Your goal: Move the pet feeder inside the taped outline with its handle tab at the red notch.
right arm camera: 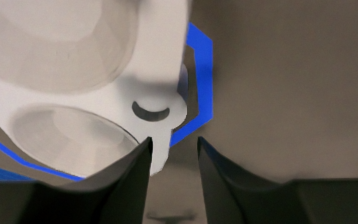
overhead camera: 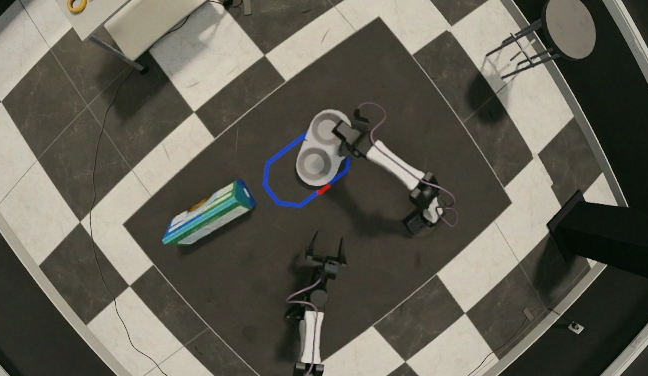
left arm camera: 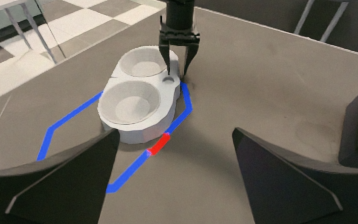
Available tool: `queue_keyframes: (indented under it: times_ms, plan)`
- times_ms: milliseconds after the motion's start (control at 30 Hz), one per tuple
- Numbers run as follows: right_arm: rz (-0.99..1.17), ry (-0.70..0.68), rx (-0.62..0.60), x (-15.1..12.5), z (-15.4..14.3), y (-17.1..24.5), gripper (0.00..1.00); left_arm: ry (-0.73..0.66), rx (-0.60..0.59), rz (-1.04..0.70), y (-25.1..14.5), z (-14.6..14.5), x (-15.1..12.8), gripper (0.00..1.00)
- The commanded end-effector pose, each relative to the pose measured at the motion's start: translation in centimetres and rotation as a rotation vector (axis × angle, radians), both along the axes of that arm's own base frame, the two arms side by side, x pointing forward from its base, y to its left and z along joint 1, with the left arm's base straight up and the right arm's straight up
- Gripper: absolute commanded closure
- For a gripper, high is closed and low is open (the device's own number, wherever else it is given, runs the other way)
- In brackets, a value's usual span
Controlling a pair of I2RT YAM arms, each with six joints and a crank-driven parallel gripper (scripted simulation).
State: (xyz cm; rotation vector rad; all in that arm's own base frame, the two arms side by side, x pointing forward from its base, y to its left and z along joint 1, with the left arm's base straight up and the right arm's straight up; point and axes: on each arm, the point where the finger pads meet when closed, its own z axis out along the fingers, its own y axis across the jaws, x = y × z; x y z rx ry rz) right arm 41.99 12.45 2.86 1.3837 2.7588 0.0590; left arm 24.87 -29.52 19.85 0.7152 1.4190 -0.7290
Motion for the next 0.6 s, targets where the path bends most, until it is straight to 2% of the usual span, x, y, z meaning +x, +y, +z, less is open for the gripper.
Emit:
queue_keyframes:
  times_ms: [0,67,133,567]
  plan:
    - [0.271,-0.075,0.007,-0.5,1.2,0.6,0.61,-0.003,0.0,-0.003,-0.2,0.1,-0.1,0.0]
    - [0.399,-0.093,-0.002,-0.8,1.2,0.6,0.61,-0.003,0.0,-0.003,-0.2,0.1,-0.1,0.0]
    - [0.399,-0.093,-0.002,-0.8,1.2,0.6,0.61,-0.003,0.0,-0.003,-0.2,0.1,-0.1,0.0]
    - [1.126,-0.197,-0.089,-1.7,1.0,0.0,0.61,-0.003,0.0,-0.003,-0.2,0.1,-0.1,0.0]
